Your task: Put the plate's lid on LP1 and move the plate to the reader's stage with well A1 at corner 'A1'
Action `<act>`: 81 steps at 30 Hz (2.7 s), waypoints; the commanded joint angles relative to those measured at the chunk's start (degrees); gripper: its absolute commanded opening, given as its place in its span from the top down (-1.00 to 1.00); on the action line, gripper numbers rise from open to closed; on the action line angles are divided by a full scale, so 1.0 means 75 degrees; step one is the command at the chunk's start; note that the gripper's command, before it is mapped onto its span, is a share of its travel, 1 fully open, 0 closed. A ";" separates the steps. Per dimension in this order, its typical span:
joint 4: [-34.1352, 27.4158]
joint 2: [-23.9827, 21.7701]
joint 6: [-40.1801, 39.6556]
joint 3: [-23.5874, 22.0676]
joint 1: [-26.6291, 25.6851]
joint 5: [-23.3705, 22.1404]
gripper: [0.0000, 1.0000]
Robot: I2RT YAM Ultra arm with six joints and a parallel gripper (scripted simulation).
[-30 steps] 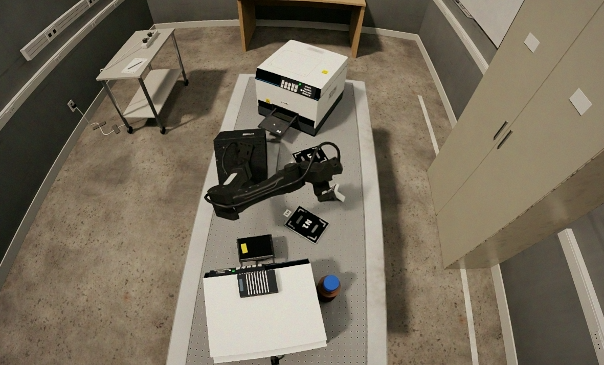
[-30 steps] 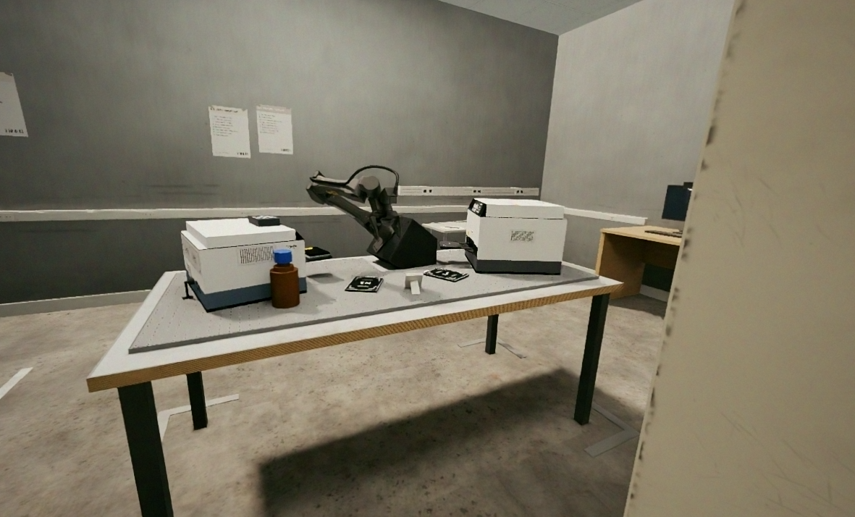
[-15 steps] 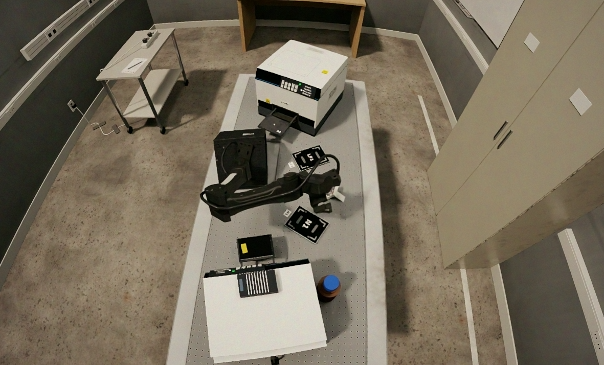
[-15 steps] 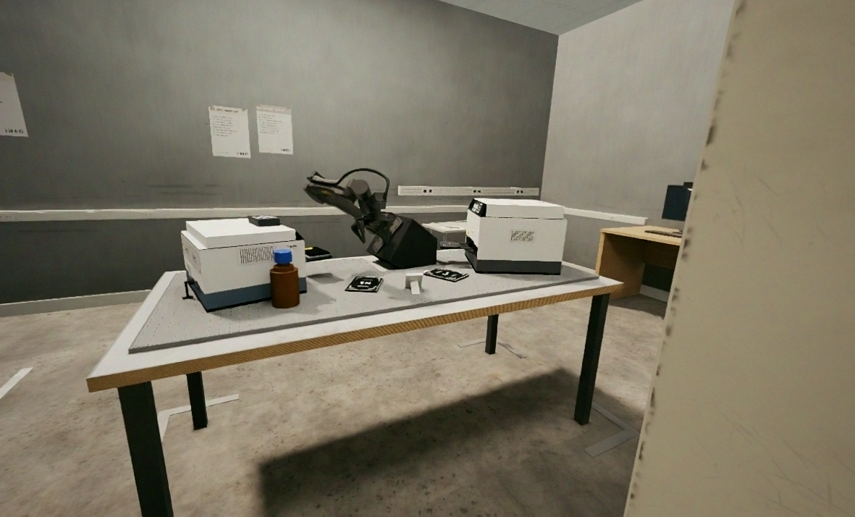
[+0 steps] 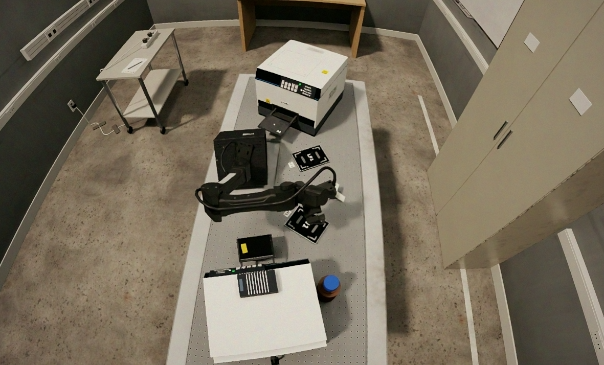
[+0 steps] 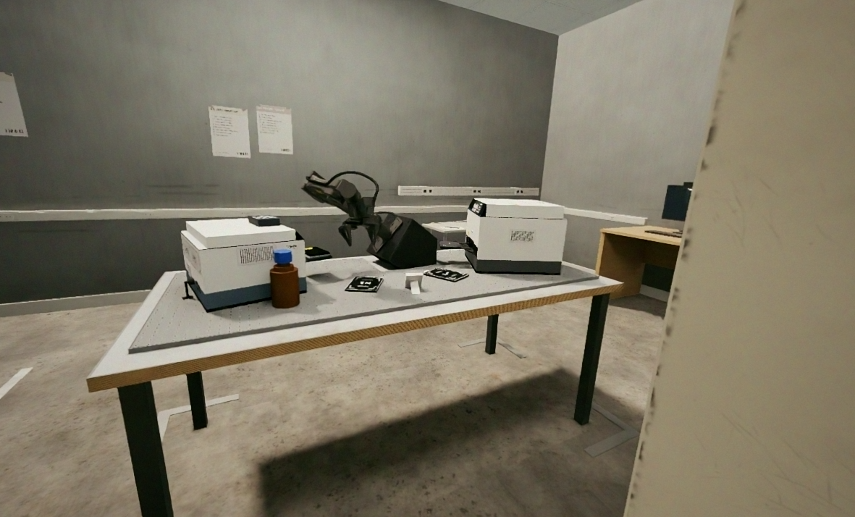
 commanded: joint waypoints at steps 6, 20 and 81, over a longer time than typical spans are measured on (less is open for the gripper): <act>-0.0961 -0.0465 -0.0257 0.0489 -0.0418 -0.0170 -1.00; -0.1977 -0.0931 -0.0559 0.0919 -0.1132 -0.0273 -1.00; -0.6624 -0.2783 -0.1663 0.2955 -0.4116 -0.0512 -1.00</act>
